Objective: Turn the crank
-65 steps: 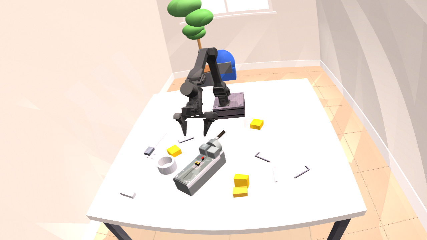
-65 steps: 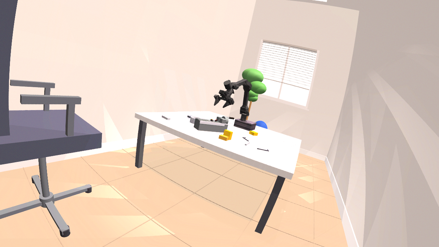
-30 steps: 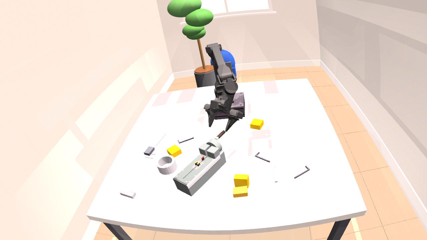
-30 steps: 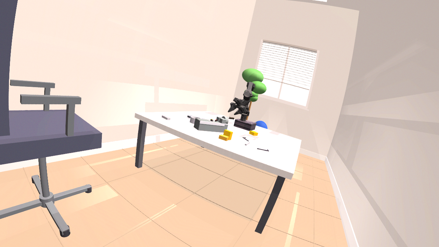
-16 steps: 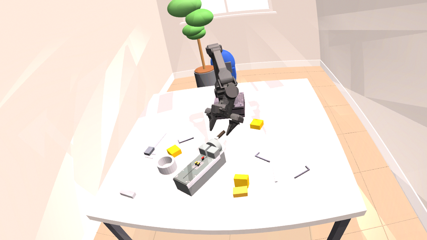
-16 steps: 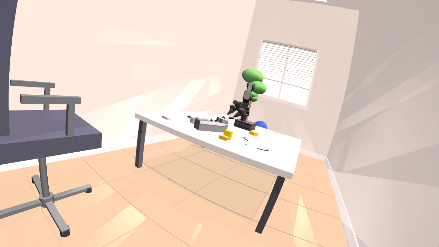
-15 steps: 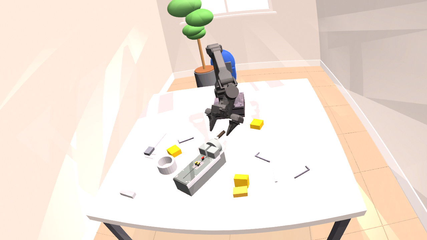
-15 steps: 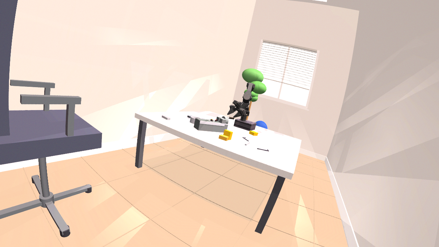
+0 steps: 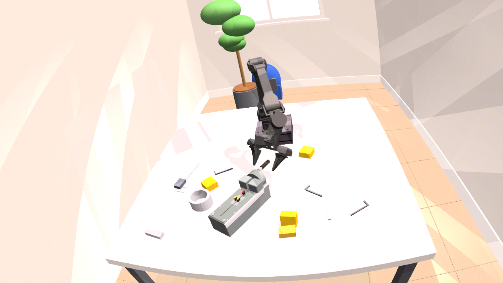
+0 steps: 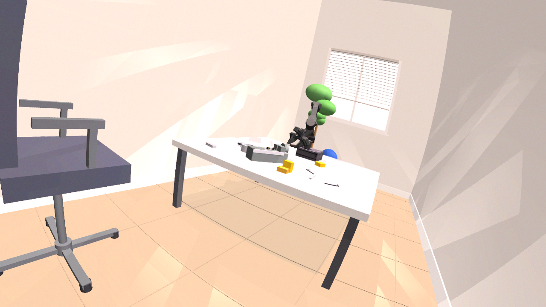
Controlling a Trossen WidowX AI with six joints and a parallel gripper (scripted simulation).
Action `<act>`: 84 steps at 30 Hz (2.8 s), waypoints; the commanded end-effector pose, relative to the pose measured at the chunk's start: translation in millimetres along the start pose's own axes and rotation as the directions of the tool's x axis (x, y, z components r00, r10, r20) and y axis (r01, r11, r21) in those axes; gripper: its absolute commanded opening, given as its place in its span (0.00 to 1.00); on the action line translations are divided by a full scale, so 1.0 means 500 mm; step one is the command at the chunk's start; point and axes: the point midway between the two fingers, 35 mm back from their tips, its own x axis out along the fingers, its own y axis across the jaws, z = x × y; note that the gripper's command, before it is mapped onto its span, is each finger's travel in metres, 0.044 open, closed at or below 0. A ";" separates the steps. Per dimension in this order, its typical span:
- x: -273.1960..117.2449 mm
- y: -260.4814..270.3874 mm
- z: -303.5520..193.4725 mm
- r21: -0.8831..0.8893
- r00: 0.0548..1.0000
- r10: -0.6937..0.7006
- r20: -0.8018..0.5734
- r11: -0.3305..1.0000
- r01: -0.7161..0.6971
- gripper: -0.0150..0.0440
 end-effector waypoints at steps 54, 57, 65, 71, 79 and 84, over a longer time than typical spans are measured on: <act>0.033 -0.052 -0.039 0.000 1.000 -0.007 0.002 1.000 0.007 0.25; 0.038 -0.058 -0.044 -0.001 1.000 -0.007 0.002 1.000 0.007 0.25; 0.053 -0.071 -0.059 -0.001 1.000 -0.007 0.002 1.000 0.007 0.25; 0.068 -0.075 -0.073 -0.001 1.000 -0.007 0.002 1.000 0.007 0.25; 0.091 -0.067 -0.097 -0.001 1.000 -0.007 0.001 1.000 0.007 0.25; 0.101 -0.057 -0.107 -0.001 1.000 -0.007 0.001 1.000 0.007 0.25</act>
